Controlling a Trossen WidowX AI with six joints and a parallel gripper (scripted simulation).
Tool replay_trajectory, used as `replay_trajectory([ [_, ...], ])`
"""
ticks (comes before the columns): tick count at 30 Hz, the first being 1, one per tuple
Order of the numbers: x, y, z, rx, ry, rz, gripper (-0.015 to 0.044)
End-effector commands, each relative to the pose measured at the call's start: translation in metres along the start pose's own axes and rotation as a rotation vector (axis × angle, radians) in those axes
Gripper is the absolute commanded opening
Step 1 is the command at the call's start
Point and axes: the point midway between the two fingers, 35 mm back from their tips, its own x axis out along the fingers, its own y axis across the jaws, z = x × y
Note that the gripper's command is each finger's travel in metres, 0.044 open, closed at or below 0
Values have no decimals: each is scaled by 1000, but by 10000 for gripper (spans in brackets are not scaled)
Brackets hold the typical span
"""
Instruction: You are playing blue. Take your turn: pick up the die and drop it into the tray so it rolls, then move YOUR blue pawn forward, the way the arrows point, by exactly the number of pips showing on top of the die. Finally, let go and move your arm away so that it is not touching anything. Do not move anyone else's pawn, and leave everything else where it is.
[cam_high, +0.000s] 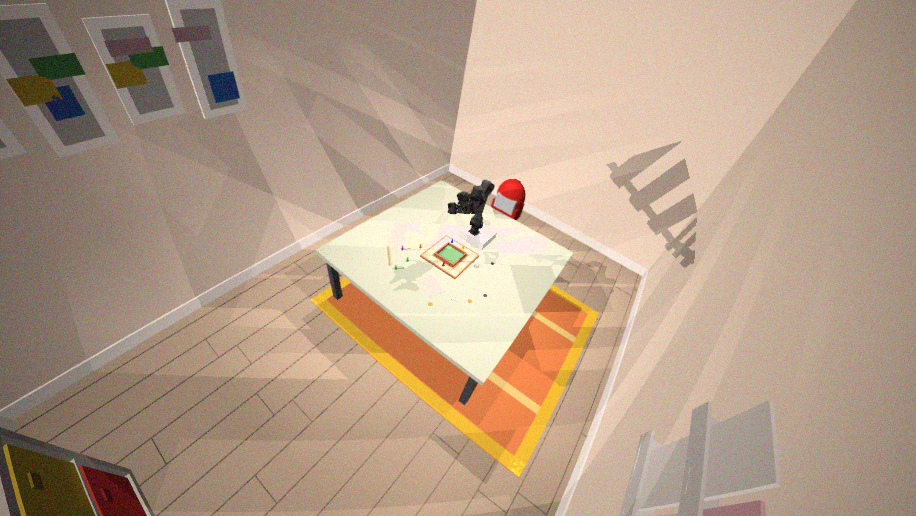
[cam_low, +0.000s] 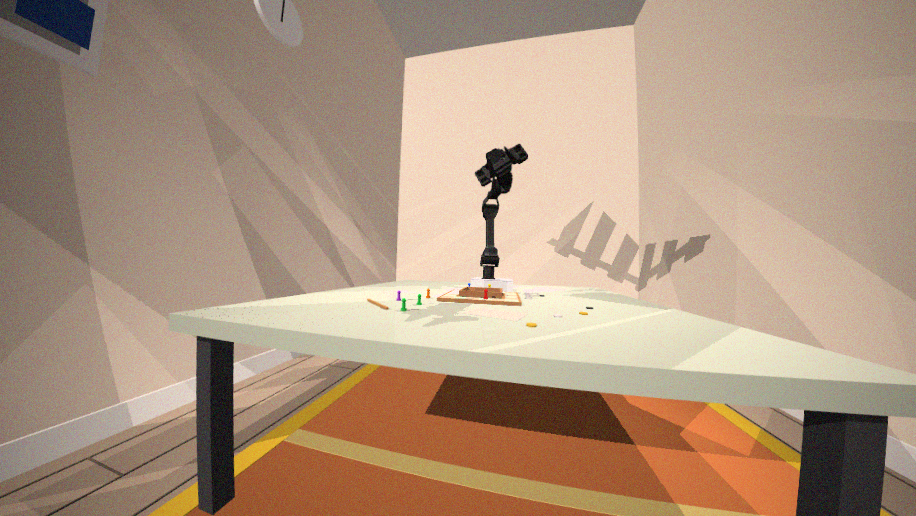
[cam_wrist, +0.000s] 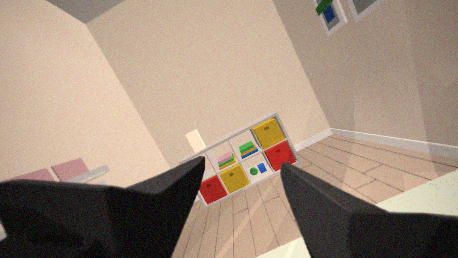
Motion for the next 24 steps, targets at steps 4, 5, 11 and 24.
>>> replay_trajectory([
  [4, -11, -9, -127, -136, 397, -25, 275],
  [5, -16, -11, -144, -158, 452, -29, 275],
  [11, -59, -26, -238, -267, 796, -48, 275],
  [24, -216, -83, -364, -509, 1533, -179, 275],
])
